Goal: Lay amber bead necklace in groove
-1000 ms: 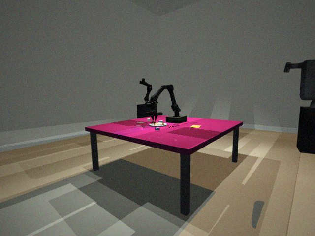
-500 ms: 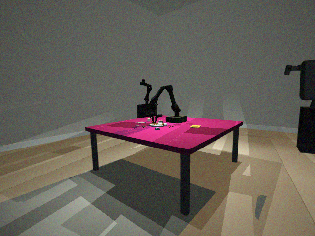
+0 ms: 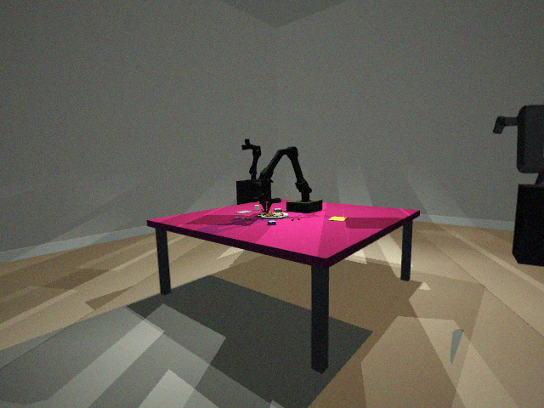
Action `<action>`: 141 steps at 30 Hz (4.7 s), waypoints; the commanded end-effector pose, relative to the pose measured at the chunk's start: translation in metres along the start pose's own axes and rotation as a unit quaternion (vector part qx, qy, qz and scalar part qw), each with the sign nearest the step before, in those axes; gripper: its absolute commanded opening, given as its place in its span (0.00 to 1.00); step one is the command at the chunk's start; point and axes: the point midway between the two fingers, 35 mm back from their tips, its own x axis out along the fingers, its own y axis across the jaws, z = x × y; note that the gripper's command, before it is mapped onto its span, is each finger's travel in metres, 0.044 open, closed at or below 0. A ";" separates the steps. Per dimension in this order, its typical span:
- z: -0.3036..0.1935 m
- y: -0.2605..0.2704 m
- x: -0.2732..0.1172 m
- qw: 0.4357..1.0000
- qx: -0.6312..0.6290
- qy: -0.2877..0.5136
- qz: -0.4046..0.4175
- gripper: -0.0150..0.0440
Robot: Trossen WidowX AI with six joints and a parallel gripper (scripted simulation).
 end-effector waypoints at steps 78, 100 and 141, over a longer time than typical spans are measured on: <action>-0.002 -0.001 -0.008 1.000 0.003 -0.002 0.001 1.00; 0.039 0.011 -0.023 0.998 -0.061 -0.004 0.002 0.69; 0.078 0.031 -0.002 0.992 -0.122 -0.006 0.004 0.41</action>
